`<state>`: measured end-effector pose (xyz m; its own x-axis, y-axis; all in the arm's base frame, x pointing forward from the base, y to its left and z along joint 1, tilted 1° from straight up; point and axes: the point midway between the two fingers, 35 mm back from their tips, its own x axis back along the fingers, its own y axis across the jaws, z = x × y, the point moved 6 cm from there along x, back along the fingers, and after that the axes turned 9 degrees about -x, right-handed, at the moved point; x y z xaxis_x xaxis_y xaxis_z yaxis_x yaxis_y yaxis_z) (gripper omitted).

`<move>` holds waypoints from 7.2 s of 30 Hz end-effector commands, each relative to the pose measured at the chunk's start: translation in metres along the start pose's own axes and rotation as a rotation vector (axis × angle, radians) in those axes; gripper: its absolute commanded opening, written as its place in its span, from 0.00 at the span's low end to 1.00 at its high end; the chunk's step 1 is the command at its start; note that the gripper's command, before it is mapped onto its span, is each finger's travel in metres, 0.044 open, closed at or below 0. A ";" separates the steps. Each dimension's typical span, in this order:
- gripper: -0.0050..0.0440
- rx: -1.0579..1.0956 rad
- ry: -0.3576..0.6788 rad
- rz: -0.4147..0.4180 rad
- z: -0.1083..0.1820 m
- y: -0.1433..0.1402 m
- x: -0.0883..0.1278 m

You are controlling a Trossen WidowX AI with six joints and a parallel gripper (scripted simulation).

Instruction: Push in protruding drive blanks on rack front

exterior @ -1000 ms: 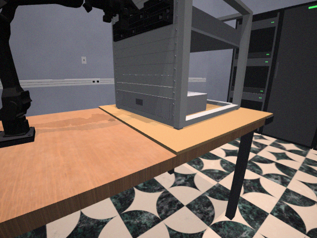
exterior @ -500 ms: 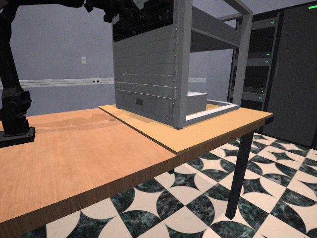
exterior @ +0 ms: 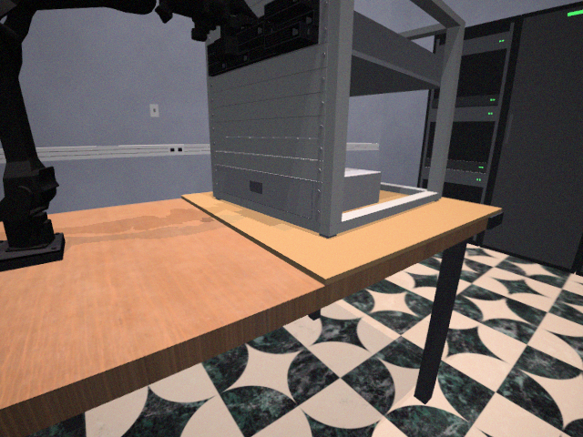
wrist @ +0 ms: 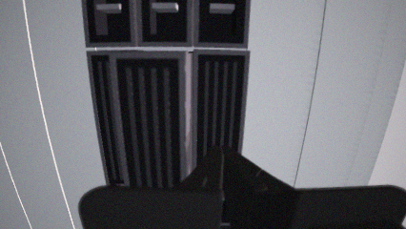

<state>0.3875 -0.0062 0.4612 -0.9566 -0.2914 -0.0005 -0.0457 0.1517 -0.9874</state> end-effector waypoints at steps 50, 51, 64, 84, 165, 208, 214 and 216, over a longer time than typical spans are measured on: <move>0.00 0.011 0.000 0.017 -0.001 -0.004 -0.009; 0.00 0.011 0.000 0.017 -0.001 -0.004 -0.009; 0.00 0.011 0.000 0.017 -0.001 -0.004 -0.009; 0.00 0.011 0.000 0.017 0.000 -0.003 -0.012; 0.00 0.011 0.000 0.017 0.003 0.023 0.037; 0.00 0.011 0.000 0.017 0.003 0.021 0.016; 0.00 0.011 0.000 0.017 0.003 0.021 0.016; 0.00 0.011 0.000 0.017 0.003 0.021 0.016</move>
<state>0.3729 -0.0111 0.4321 -0.9571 -0.2898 0.0011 -0.0468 0.1511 -0.9874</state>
